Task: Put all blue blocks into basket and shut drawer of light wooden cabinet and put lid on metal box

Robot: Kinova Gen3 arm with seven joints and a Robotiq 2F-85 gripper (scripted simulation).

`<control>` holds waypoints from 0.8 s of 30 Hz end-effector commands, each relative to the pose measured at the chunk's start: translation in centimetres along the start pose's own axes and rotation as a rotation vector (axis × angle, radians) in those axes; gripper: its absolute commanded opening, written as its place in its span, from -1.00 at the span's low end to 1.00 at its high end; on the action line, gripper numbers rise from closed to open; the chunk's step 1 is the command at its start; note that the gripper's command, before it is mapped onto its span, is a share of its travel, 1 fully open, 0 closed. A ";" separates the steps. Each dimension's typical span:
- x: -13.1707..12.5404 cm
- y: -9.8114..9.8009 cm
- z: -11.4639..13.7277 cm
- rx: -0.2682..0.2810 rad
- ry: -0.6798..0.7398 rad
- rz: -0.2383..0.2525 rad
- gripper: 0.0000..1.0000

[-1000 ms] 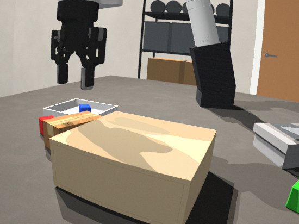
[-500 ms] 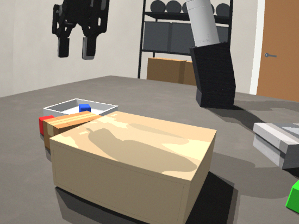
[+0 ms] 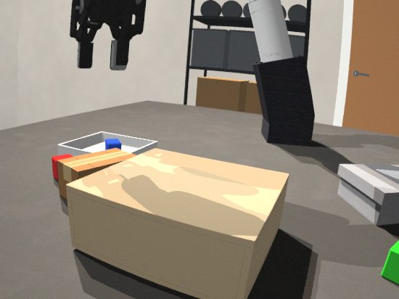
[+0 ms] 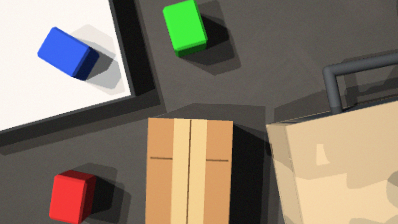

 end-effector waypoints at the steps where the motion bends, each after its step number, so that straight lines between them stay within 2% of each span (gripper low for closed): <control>1: 0.1 -0.1 -0.1 -0.002 0.000 -0.001 0.67; 6: 0.5 -0.1 -0.1 -0.001 0.004 -0.001 0.67; 11: 3.1 0.0 -0.1 0.001 0.027 -0.003 0.67; 16: 8.6 0.1 0.4 0.005 0.074 -0.005 0.67; 21: 16.3 0.2 1.9 0.008 0.135 -0.006 0.67; 23: 16.3 0.2 1.9 0.008 0.135 -0.006 0.67; 24: 18.0 0.2 2.4 0.008 0.148 -0.006 0.67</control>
Point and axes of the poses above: the point where the finger pads meet when closed, its own y axis out along the fingers, its own x axis across the jaws, z = x × y, the point moved 2 cm from there along -y, back along the fingers, and after that the axes turned 5 degrees about y, right-handed, at the moved point
